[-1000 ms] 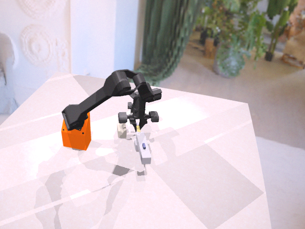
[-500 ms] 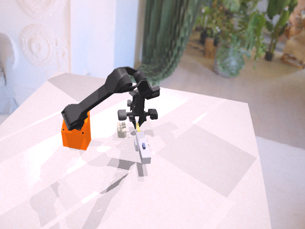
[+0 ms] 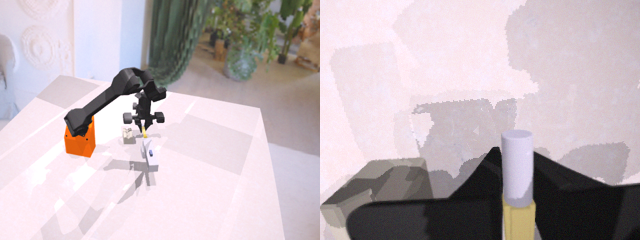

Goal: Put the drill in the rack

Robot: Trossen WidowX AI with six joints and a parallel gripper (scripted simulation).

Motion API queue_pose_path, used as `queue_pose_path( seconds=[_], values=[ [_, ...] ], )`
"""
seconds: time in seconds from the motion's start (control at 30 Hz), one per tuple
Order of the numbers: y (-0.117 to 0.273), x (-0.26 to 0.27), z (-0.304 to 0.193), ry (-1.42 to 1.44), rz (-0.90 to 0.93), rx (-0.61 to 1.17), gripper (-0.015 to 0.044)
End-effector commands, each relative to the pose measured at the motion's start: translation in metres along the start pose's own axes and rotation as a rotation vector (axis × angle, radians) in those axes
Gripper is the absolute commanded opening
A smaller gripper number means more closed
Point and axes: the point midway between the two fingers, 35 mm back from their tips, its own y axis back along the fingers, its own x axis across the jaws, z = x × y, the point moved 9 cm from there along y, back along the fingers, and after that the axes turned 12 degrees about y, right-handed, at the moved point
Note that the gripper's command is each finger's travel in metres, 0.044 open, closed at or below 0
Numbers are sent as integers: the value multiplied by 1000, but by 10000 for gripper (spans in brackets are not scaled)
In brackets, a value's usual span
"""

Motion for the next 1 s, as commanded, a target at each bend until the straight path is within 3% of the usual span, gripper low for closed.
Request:
queue_pose_path(
  seconds=[0.0, 0.97],
  values=[
    [3, 0, 0, -6, -1, -4, 0],
    [21, 1, -3, -6, -2, -4, 0]
  ],
)
